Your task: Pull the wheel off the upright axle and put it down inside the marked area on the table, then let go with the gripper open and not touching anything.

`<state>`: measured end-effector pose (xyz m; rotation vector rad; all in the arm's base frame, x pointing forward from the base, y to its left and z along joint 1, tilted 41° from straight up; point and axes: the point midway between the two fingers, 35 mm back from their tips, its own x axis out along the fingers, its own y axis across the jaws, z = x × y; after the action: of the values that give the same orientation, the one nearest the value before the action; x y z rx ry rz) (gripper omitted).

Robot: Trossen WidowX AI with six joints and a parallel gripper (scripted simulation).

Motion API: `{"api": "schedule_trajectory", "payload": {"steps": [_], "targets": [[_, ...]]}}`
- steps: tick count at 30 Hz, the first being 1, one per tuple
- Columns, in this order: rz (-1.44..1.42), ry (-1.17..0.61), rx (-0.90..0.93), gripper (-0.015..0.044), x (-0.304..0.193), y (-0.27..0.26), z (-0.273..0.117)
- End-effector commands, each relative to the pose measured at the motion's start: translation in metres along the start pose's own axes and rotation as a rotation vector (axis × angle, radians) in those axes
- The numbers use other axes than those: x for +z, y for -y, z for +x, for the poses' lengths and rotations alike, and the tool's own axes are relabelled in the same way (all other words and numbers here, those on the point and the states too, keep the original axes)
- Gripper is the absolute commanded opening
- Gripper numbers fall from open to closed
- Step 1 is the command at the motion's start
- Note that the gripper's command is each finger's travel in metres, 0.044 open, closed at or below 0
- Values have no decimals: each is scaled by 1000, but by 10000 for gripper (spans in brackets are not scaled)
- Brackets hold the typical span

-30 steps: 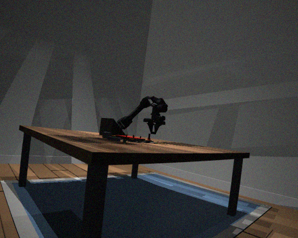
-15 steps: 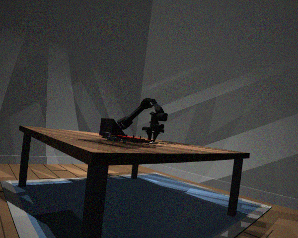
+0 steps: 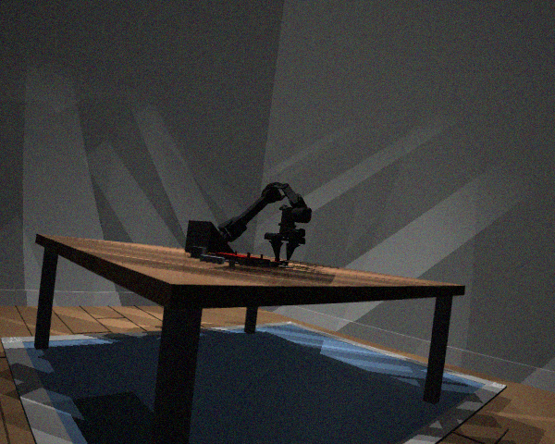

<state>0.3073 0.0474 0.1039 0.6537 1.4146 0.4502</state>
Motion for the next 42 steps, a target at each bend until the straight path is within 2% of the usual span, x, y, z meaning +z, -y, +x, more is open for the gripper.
{"api": "schedule_trajectory", "payload": {"steps": [1, 6, 8, 11, 12, 17, 42], "targets": [[-6, 21, 2, 300, 3, -1, -36], [-5, 21, 4, 300, 2, -1, -46], [4, 23, -4, 352, -3, 6, -45], [4, 21, -11, 431, -31, 23, -66], [3, 19, -11, 440, -42, 28, -72], [0, 16, 1, 440, -80, 39, -90], [0, 16, 1, 440, -80, 39, -90]]}}
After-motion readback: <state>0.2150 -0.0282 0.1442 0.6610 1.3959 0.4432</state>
